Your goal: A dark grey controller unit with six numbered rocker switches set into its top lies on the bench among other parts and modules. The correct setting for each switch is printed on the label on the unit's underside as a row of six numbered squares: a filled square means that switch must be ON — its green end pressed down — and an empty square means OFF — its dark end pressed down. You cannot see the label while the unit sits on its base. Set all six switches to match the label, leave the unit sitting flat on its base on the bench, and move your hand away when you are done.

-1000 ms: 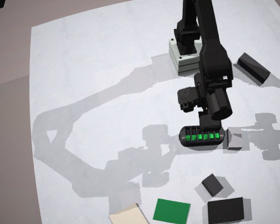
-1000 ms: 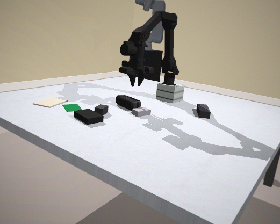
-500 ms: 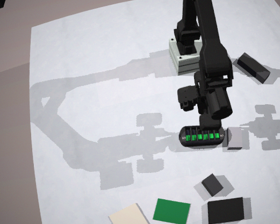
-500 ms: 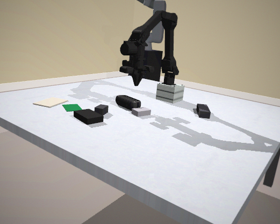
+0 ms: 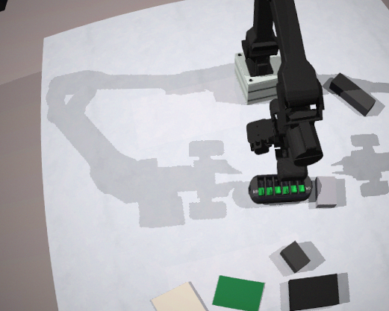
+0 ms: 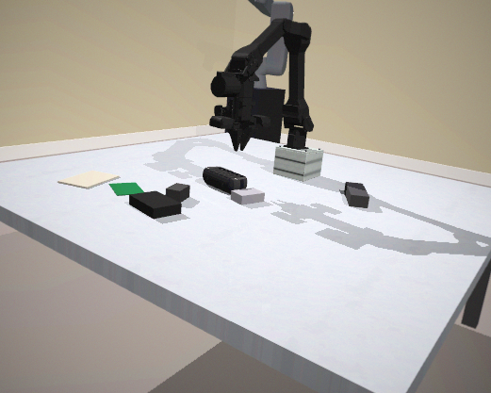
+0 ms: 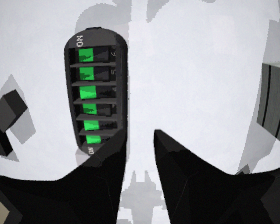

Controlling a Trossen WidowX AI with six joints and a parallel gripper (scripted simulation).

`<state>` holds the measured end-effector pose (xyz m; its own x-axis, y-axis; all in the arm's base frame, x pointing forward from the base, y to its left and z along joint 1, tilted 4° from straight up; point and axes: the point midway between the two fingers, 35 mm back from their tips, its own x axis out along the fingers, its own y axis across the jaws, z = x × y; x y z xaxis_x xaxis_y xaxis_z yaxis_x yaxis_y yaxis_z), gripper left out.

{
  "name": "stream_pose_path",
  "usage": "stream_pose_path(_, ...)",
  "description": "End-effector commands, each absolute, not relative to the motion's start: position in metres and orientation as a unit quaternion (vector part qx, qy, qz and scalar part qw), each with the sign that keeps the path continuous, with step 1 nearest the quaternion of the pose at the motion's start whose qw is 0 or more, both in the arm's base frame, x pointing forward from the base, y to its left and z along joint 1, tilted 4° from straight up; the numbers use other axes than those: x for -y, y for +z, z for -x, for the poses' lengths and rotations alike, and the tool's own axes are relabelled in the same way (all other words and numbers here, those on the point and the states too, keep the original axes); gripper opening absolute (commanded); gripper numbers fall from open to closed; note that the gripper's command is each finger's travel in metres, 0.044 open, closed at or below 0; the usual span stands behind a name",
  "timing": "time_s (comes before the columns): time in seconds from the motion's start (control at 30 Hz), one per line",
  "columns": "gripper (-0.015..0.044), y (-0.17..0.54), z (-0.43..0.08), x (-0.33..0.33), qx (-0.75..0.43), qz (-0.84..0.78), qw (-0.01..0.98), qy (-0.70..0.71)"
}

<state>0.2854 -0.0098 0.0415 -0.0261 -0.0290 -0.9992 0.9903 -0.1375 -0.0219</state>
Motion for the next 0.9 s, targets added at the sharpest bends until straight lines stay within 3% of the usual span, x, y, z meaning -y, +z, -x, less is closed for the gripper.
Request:
stream_pose_path(0.0, 0.0184, 0.041, -0.285, 0.010, -0.463, -0.519, 0.466, -0.547)
stream_pose_path(0.3, 0.0420, 0.041, -0.285, 0.010, -0.463, -0.519, 0.466, -0.547)
stream_pose_path(0.4, 0.0440, 0.041, -0.285, 0.010, -0.463, -0.519, 0.466, -0.547)
stream_pose_path(0.87, 0.0072, 0.013, -0.356, 0.059, -0.504, -0.467, 0.409, -0.600)
